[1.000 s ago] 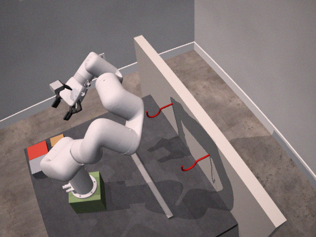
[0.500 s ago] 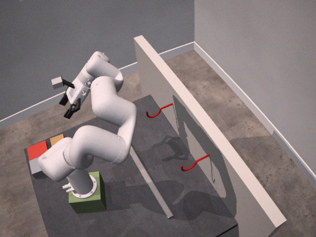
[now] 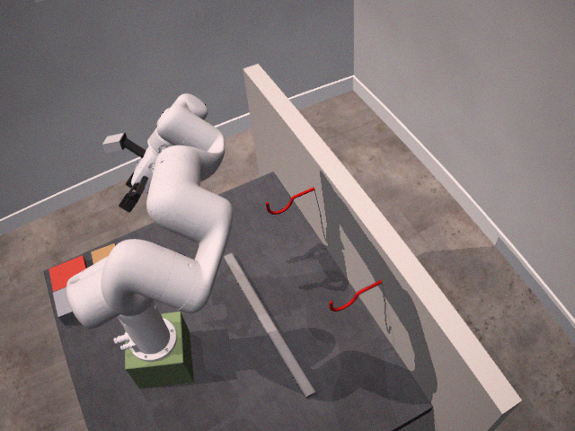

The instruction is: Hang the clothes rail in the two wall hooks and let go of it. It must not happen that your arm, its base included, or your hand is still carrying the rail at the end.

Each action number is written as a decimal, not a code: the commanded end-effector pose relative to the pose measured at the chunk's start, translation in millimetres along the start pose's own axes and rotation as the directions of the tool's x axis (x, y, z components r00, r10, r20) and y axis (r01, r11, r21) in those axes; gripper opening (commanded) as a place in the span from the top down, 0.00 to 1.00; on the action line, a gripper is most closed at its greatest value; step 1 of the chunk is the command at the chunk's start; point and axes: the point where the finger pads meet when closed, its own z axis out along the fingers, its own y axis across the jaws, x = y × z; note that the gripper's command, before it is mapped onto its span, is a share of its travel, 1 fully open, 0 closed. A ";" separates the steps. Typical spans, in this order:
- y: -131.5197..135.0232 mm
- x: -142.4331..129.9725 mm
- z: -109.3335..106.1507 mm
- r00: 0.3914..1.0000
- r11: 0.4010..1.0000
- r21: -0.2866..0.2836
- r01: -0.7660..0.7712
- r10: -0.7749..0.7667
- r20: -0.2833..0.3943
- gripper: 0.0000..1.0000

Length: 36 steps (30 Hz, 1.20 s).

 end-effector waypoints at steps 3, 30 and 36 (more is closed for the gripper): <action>3.6 -6.1 -6.2 0.982 0.979 -0.083 -0.188 0.190 0.017 0.00; 14.2 -53.0 -36.6 0.614 0.557 -0.304 -0.773 0.778 -0.136 0.00; 14.6 -71.0 -46.1 0.486 0.412 -0.322 -0.852 0.851 -0.198 0.00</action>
